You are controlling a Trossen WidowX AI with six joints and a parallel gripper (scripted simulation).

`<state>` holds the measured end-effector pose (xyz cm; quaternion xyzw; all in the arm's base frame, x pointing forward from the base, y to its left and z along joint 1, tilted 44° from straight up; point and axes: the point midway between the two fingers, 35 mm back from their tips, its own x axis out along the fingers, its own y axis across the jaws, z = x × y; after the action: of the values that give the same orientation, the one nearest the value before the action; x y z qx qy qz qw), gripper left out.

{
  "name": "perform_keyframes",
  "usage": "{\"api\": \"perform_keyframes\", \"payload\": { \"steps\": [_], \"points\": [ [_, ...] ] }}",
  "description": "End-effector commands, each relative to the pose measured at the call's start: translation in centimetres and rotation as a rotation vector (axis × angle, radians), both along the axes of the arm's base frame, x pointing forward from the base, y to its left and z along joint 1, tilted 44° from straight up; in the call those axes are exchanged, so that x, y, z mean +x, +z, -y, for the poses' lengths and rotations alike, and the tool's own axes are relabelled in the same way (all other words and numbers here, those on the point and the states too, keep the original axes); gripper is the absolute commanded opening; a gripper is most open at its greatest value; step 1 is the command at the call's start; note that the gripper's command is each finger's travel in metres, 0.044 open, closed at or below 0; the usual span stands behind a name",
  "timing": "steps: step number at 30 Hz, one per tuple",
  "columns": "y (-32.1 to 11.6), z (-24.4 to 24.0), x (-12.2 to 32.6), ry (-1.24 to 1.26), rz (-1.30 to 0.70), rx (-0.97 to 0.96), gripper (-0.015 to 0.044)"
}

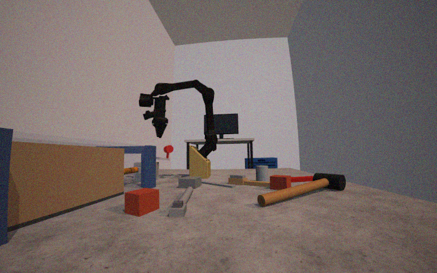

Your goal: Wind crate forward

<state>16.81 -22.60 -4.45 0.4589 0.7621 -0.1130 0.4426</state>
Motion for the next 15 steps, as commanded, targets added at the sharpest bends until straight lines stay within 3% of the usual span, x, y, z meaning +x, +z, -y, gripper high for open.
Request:
{"api": "perform_keyframes", "payload": {
  "steps": [1,8,15],
  "points": [
    [0.1,1.4,-0.3,-0.124,0.080,0.070,0.0440],
    [0.0,1.3,-0.3,-0.124,0.080,0.070,0.0440],
    [-4.3,-2.6,-0.5,-0.124,0.081,0.071,0.0440]
  ]
}}
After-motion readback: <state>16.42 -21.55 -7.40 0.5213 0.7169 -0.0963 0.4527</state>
